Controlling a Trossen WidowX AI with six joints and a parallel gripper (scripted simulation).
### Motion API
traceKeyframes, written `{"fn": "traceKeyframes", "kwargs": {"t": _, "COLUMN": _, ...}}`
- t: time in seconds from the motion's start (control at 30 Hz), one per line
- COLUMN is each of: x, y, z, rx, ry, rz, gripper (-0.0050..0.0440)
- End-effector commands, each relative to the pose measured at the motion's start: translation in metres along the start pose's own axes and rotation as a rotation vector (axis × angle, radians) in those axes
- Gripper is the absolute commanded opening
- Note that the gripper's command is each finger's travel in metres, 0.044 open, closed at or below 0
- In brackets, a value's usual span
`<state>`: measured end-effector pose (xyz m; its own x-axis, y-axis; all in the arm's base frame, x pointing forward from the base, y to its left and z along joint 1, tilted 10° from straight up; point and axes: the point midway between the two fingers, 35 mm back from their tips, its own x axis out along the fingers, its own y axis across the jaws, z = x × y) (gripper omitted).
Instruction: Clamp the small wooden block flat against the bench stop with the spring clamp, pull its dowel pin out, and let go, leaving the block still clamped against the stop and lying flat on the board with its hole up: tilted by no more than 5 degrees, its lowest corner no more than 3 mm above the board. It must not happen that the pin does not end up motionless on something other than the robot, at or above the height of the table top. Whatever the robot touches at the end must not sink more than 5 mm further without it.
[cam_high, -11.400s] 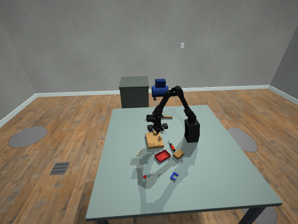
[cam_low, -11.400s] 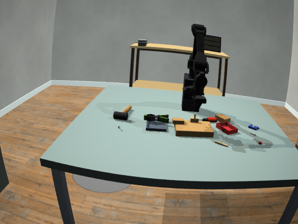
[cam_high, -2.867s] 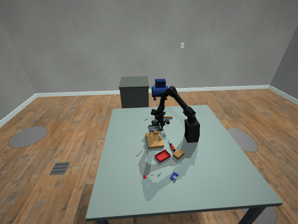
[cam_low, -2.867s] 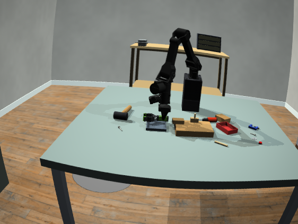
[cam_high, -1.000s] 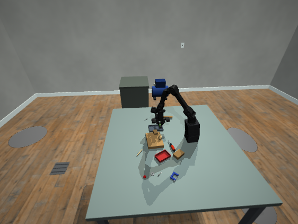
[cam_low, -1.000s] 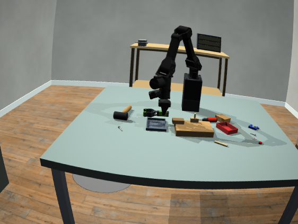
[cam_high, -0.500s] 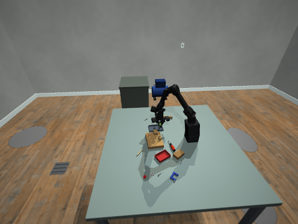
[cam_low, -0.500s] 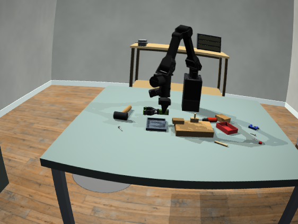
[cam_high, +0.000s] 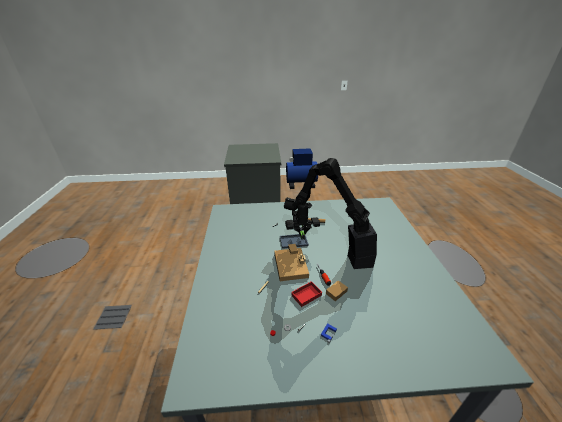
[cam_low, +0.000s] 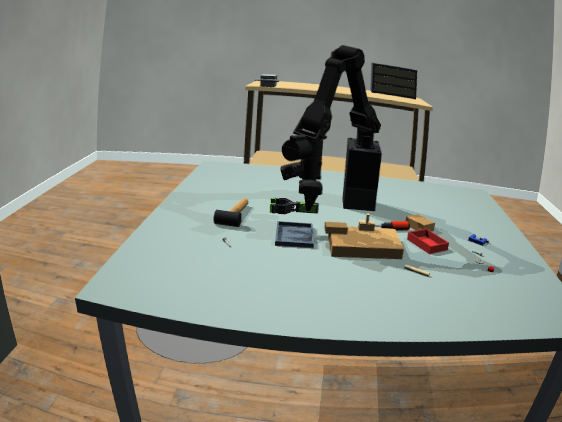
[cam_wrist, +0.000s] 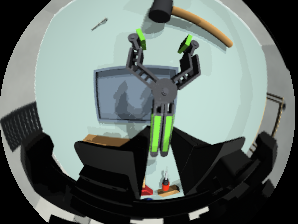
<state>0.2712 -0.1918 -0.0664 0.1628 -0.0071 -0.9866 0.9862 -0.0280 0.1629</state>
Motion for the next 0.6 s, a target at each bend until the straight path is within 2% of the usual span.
{"fn": "traceKeyframes", "kwargs": {"t": 0.0, "x": -0.006, "y": 0.002, "z": 0.001, "rx": -0.004, "ry": -0.005, "rz": 0.011, "gripper": 0.0}}
{"fn": "traceKeyframes", "kwargs": {"t": 0.57, "x": -0.017, "y": 0.002, "z": 0.001, "rx": -0.003, "ry": -0.005, "rz": 0.01, "gripper": 0.0}}
